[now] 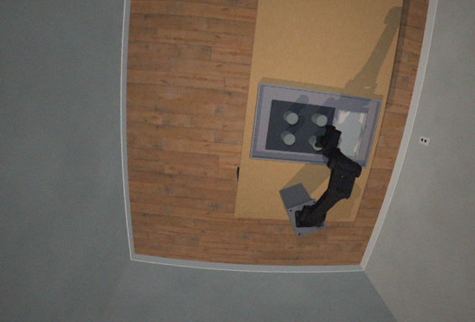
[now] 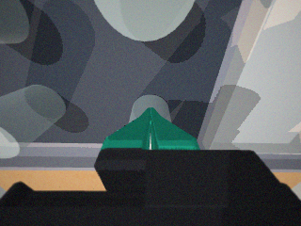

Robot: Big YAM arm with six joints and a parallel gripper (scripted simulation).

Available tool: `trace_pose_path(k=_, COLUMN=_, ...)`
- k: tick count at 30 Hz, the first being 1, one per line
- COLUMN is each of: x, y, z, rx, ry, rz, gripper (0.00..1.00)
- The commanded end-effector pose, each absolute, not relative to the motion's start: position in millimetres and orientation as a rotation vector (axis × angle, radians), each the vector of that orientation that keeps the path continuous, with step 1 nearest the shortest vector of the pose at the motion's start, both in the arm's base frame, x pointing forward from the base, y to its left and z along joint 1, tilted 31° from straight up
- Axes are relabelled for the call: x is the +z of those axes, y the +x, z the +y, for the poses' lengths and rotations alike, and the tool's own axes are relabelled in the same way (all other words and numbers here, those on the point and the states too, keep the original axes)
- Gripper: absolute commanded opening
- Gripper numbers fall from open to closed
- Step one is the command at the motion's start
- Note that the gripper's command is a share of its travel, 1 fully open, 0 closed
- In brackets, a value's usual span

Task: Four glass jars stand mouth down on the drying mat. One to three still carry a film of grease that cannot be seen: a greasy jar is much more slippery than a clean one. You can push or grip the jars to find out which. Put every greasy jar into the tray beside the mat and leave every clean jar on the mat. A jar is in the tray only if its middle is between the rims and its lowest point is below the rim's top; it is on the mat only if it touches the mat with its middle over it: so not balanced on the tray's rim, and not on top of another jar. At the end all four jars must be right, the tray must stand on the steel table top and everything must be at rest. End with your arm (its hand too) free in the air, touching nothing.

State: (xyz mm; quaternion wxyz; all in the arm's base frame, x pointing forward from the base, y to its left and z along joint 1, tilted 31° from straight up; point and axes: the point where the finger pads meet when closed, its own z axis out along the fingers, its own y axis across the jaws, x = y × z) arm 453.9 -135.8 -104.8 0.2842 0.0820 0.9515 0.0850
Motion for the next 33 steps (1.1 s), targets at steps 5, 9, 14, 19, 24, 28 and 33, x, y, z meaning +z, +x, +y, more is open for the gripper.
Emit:
trace_pose_path(k=5, x=-130.2, y=415.8, z=-124.3, rx=0.264, ry=0.243, rz=2.620, gripper=0.00)
trace_pose_path(k=9, x=-130.5, y=415.3, z=-124.2, rx=0.264, ry=0.243, rz=2.620, gripper=0.00)
trace_pose_path(k=14, x=-130.8, y=414.8, z=-124.0, rx=0.264, ry=0.243, rz=2.620, gripper=0.00)
trace_pose_path(k=19, x=-131.0, y=414.3, z=-123.9, rx=0.264, ry=0.243, rz=2.620, gripper=0.00)
trace_pose_path(k=24, x=-131.3, y=413.8, z=-123.8, rx=0.264, ry=0.243, rz=2.620, gripper=0.00)
trace_pose_path(k=28, x=-131.5, y=413.4, z=-123.7, rx=0.264, ry=0.243, rz=2.620, gripper=0.00)
trace_pose_path(k=33, x=-131.8, y=412.8, z=-123.5, rx=0.264, ry=0.243, rz=2.620, gripper=0.00)
